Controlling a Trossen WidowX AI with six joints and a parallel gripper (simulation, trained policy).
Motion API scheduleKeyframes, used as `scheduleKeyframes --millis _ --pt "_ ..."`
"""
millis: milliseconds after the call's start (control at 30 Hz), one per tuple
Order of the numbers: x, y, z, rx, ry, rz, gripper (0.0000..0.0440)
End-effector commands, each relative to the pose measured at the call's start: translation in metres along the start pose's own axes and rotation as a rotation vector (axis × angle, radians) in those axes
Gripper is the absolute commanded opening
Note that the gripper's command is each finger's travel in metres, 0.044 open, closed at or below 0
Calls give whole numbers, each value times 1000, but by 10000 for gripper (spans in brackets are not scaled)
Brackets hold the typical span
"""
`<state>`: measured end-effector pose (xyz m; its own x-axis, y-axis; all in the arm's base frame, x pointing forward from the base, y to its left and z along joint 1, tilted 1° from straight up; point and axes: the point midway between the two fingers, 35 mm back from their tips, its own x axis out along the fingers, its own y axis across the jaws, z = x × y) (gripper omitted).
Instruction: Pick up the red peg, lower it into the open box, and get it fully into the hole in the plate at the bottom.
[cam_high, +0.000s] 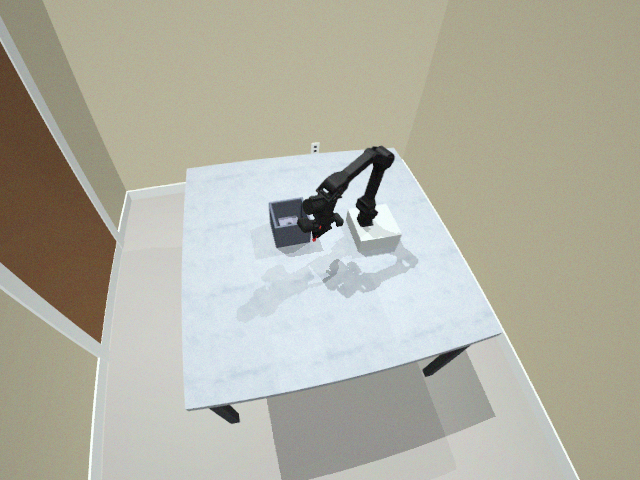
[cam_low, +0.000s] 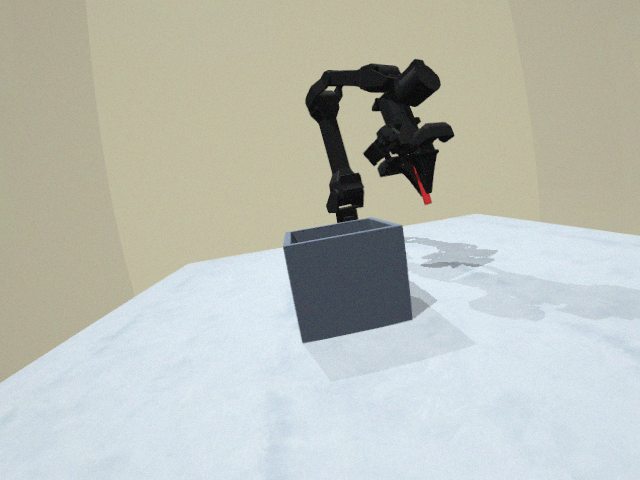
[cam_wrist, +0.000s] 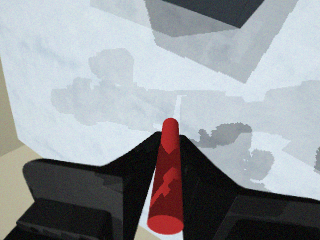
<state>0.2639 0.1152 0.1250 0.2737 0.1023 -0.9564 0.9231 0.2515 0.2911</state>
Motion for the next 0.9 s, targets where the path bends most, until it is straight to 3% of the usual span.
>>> scheduleKeyframes --millis 0,867 --pt "-13 7 17 -1 -31 17 0" --pt "-21 3 101 50 -138 -56 0"
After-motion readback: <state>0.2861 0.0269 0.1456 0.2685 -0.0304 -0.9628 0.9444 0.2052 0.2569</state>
